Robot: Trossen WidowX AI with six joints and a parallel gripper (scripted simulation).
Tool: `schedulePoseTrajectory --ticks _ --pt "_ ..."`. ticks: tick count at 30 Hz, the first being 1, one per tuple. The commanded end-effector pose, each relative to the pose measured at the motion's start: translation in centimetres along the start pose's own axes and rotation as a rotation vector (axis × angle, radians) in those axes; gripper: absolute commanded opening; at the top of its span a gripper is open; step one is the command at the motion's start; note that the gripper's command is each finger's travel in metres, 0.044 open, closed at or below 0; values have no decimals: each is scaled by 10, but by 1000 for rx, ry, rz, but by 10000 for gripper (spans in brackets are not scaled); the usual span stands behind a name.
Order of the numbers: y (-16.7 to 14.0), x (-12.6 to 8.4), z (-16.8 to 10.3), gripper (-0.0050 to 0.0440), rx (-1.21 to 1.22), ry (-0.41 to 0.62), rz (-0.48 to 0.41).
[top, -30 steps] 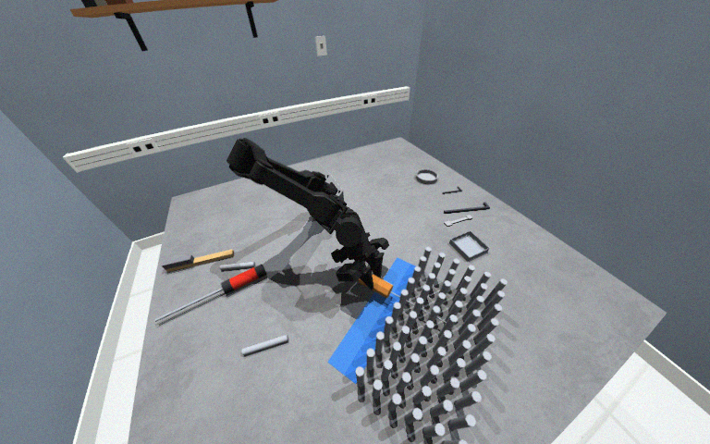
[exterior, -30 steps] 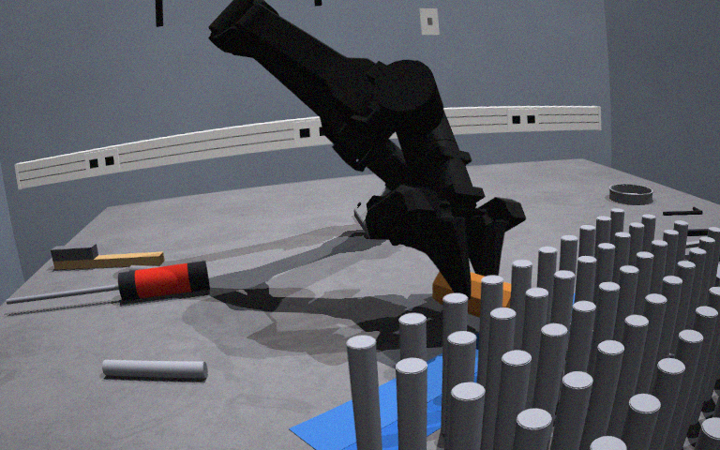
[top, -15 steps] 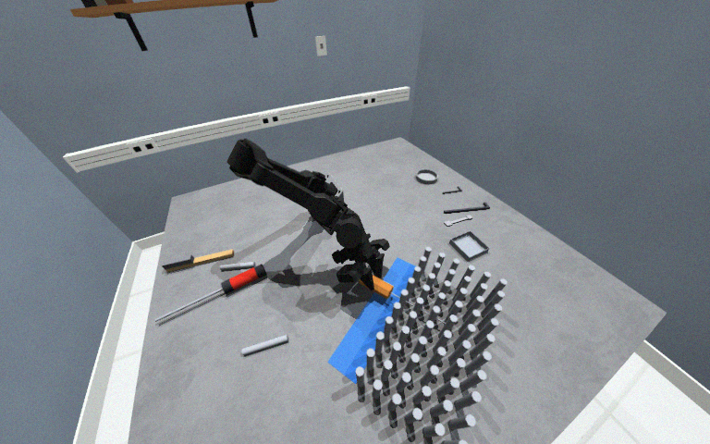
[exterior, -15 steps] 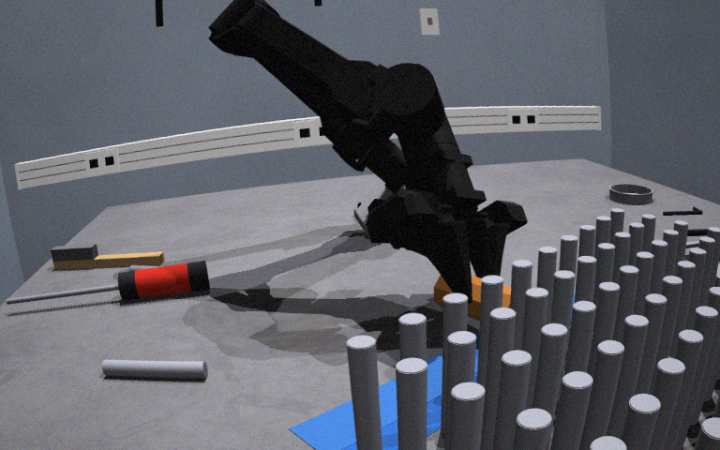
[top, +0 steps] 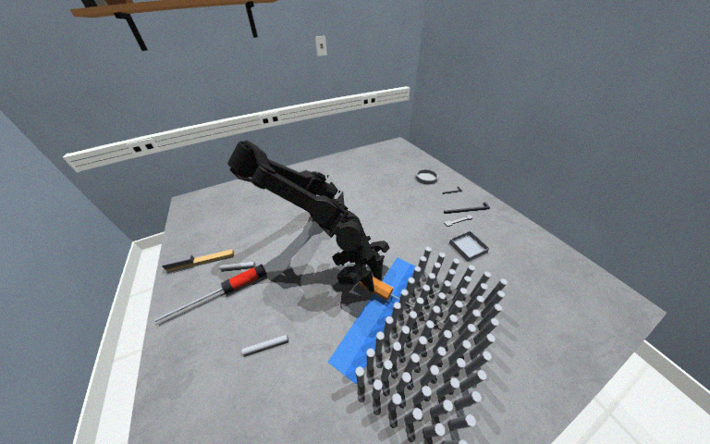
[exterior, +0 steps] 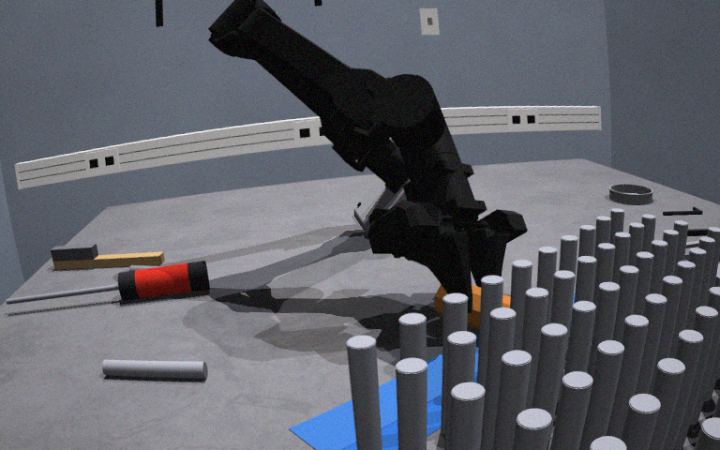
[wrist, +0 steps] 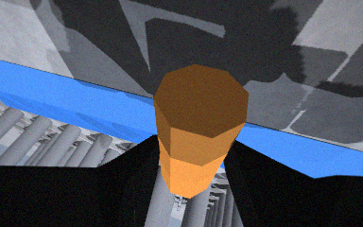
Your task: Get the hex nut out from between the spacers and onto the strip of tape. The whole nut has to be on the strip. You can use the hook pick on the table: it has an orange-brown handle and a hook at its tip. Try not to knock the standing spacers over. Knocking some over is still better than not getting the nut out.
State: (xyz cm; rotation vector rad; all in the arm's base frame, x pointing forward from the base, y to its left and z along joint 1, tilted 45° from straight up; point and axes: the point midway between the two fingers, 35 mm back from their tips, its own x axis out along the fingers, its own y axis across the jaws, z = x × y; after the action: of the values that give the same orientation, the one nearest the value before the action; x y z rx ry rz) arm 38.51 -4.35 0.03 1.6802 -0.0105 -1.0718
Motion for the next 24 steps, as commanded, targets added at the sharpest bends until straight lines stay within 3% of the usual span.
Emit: schedulePoseTrajectory --ticks 1,24 --pt "0 -1 -4 -50 -8 16 2" --pt "8 -5 -8 -50 7 28 18"
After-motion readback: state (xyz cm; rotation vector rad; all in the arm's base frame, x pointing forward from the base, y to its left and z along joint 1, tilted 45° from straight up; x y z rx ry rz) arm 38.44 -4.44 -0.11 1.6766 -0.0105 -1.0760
